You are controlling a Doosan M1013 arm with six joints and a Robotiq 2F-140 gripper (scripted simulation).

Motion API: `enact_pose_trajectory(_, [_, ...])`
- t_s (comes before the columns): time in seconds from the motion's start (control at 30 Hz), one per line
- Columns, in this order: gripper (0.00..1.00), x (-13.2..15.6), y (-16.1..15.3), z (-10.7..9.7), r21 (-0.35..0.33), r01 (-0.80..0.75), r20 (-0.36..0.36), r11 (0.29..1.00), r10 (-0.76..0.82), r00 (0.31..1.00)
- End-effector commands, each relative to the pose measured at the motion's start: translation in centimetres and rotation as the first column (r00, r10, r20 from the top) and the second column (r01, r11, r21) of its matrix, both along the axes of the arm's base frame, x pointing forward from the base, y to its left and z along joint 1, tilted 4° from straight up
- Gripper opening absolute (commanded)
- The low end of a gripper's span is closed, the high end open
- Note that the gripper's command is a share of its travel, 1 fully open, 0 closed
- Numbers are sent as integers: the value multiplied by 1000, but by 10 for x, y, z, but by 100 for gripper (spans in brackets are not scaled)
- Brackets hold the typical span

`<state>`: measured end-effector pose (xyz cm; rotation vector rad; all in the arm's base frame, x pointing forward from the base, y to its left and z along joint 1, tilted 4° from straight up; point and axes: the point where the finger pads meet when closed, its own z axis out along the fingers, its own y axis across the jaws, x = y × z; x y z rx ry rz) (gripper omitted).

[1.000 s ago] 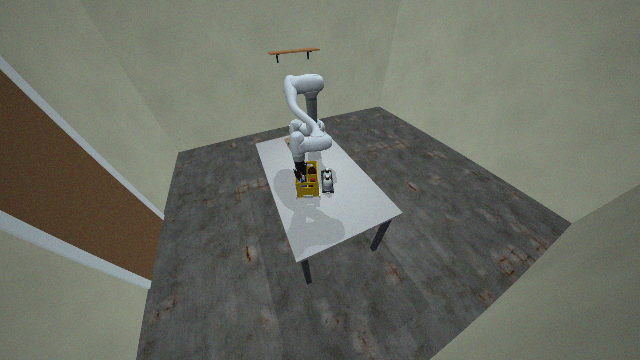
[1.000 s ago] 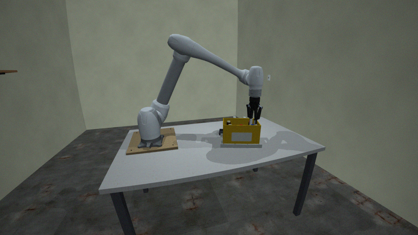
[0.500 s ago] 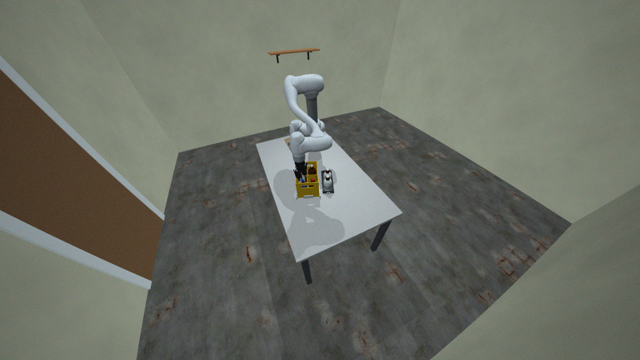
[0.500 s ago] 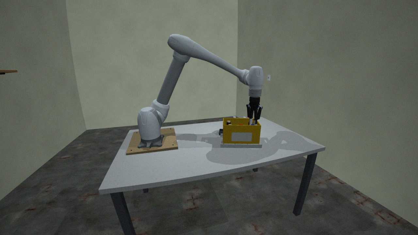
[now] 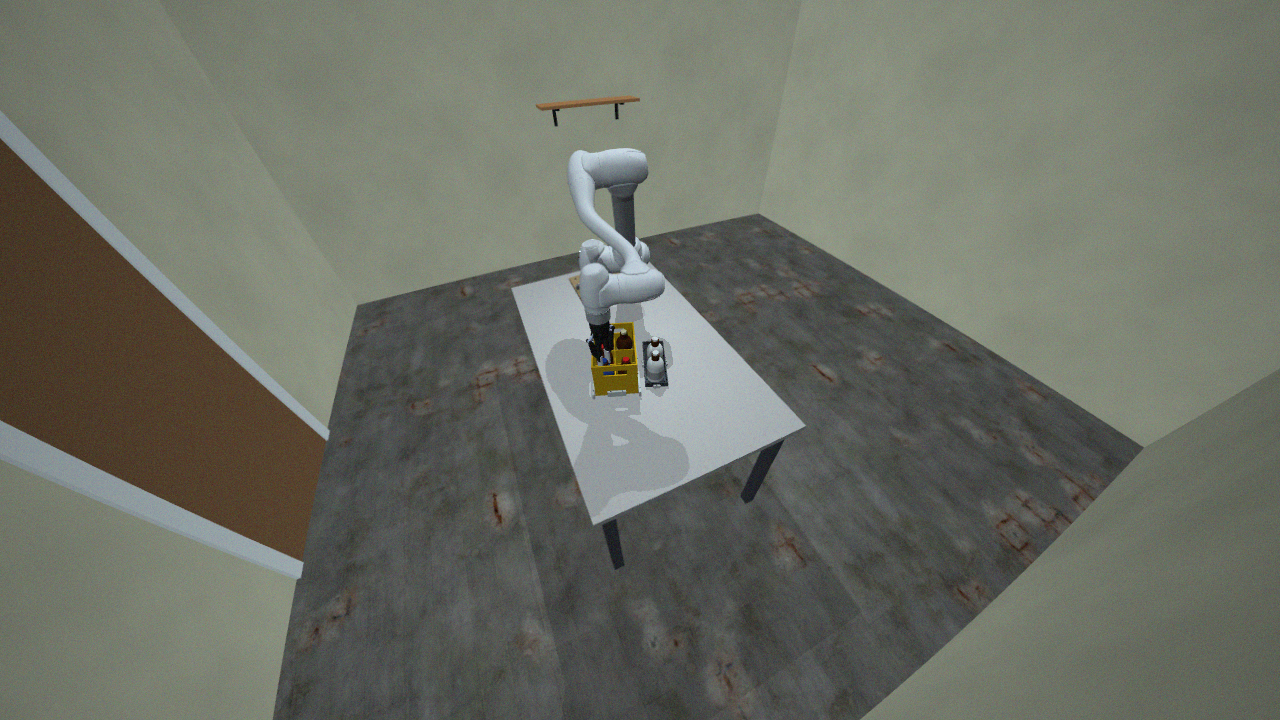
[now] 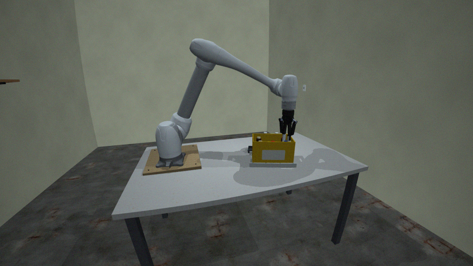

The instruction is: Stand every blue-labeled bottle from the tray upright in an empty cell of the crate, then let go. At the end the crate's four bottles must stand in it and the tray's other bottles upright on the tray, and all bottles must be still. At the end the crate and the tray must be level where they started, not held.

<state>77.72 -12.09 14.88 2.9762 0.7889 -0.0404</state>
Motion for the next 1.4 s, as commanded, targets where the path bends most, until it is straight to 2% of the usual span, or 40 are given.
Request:
enact_pose_trajectory(0.0, [0, 0, 0, 0, 0, 0, 0, 1000, 0, 1000])
enact_pose_trajectory(0.07, [0, 0, 0, 0, 0, 0, 0, 1000, 0, 1000])
enact_pose_trajectory(0.1, [38, 0, 0, 0, 0, 0, 0, 1000, 0, 1000])
enact_pose_trajectory(1.37, [38, 0, 0, 0, 0, 0, 0, 1000, 0, 1000])
